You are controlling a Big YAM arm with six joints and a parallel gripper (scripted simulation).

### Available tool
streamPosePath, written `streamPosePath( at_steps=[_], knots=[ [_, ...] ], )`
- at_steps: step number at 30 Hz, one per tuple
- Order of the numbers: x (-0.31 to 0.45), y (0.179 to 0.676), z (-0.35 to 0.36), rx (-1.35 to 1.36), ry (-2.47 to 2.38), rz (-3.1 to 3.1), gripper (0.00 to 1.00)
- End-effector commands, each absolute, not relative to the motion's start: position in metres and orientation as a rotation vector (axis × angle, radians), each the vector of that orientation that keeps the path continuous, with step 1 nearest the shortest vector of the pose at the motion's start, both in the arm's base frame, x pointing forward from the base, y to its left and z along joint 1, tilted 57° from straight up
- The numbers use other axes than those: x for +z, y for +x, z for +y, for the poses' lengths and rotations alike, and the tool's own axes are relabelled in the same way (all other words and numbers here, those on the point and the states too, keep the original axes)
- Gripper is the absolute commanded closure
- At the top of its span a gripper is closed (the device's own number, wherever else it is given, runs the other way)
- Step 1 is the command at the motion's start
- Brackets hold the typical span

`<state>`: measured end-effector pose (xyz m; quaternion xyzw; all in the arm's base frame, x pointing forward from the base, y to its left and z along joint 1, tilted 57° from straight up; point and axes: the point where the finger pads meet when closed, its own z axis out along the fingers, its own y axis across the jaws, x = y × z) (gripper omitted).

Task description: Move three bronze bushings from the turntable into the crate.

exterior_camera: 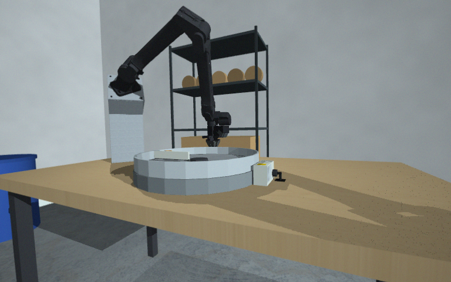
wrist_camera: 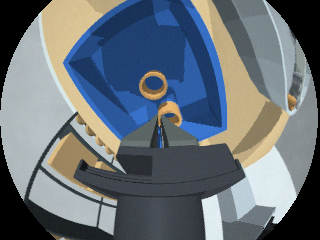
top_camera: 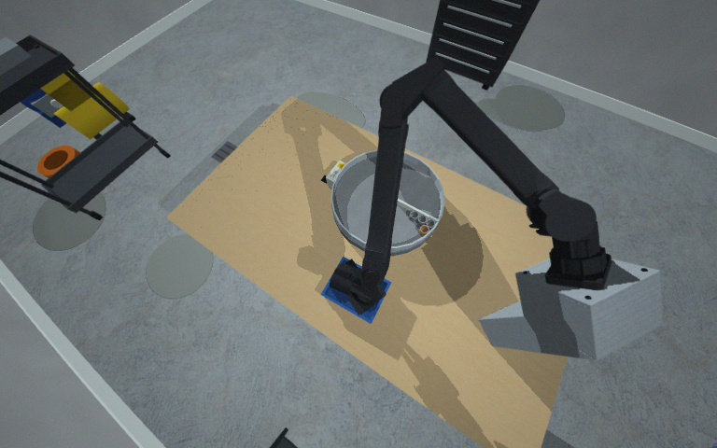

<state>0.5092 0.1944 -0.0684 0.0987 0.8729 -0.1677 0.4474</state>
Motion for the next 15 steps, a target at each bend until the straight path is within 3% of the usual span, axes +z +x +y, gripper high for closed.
streamPosePath(
  at_steps=[1, 15],
  knots=[
    [-0.0729, 0.5090, 0.1951, -0.417, 0.229, 2.164, 1.00],
    [-0.0745, 0.5142, 0.1918, -0.417, 0.236, 2.162, 1.00]
  ],
)
